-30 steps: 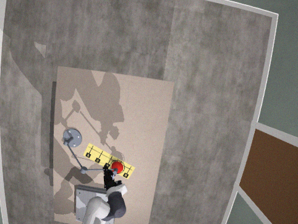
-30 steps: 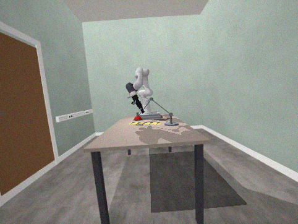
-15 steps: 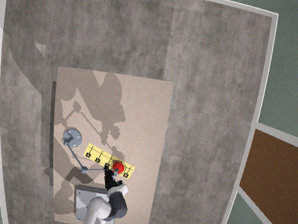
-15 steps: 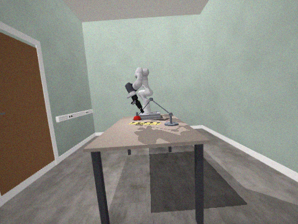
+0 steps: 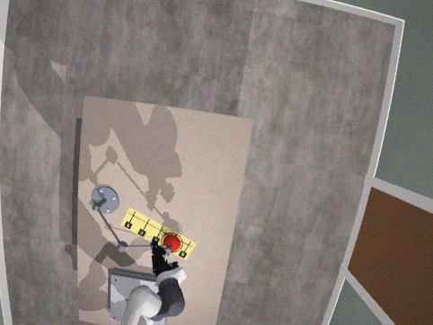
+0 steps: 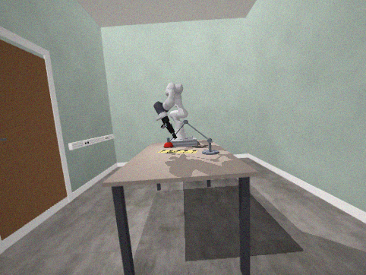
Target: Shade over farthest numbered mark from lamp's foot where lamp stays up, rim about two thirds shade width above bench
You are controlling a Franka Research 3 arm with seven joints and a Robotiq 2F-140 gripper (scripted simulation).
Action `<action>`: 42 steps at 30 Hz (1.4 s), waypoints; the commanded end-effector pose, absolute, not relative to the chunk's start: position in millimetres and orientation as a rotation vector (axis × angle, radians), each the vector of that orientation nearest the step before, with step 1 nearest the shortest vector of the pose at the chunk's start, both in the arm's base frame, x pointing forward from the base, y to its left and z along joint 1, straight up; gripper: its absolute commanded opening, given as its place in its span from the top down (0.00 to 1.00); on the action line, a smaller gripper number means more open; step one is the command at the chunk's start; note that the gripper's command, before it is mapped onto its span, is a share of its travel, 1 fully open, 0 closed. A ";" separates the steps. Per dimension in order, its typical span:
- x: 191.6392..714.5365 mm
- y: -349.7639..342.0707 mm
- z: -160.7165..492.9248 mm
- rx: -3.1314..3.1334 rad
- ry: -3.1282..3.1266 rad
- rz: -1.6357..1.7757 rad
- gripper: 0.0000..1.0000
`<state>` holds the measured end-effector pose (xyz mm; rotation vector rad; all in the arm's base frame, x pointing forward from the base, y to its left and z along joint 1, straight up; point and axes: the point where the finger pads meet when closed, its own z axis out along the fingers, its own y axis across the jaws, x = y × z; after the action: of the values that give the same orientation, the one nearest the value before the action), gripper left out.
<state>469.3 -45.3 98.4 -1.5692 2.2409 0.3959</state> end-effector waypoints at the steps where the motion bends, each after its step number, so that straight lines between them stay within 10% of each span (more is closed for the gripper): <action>1: 472.1 -53.3 100.4 -1.565 2.244 0.370 0.90; 42: 472.7 -57.2 101.8 -1.565 2.244 0.370 0.90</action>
<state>469.4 -45.5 98.5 -1.5710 2.2404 0.3954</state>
